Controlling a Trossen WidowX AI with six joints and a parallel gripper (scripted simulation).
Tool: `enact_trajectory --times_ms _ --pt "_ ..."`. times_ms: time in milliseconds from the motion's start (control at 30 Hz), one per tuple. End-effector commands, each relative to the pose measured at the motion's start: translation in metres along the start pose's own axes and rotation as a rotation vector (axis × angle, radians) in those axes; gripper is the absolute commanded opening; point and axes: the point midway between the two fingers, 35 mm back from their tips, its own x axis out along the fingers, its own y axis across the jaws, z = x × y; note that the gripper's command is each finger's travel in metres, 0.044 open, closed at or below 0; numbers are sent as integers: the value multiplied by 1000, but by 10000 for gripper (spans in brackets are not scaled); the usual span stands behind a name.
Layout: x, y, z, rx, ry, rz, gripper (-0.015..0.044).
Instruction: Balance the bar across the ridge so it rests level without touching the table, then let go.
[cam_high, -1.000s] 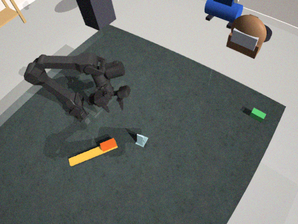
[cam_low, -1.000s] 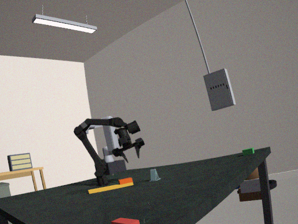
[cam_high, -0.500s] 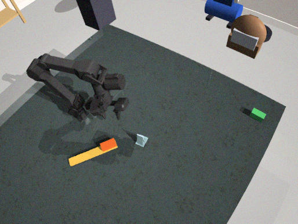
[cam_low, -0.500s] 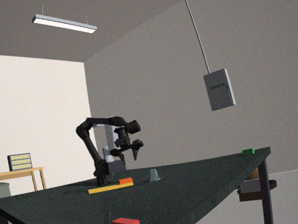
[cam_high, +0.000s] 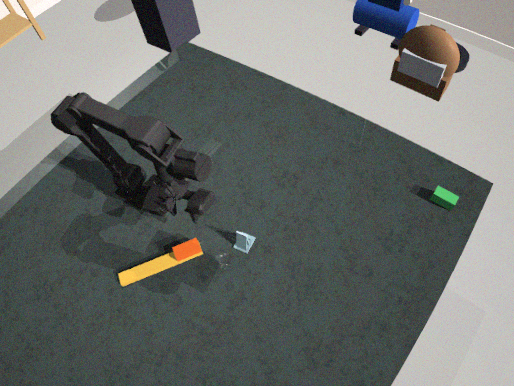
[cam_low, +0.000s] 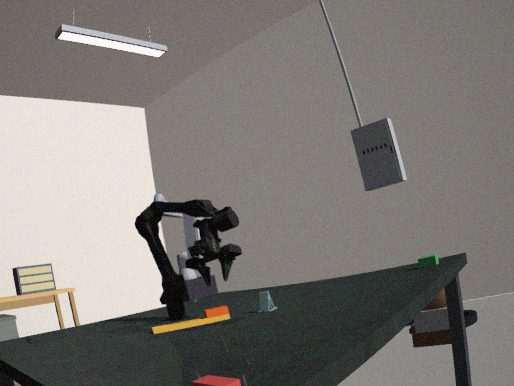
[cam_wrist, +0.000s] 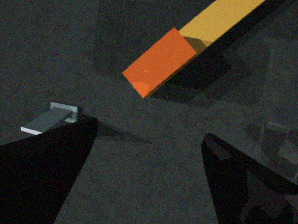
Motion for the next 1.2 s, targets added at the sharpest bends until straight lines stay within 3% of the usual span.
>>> enact_trajectory --times_ms 0,1167 --pt "3 -1 9 50 15 -27 315" --pt "28 -30 94 524 134 -189 315"
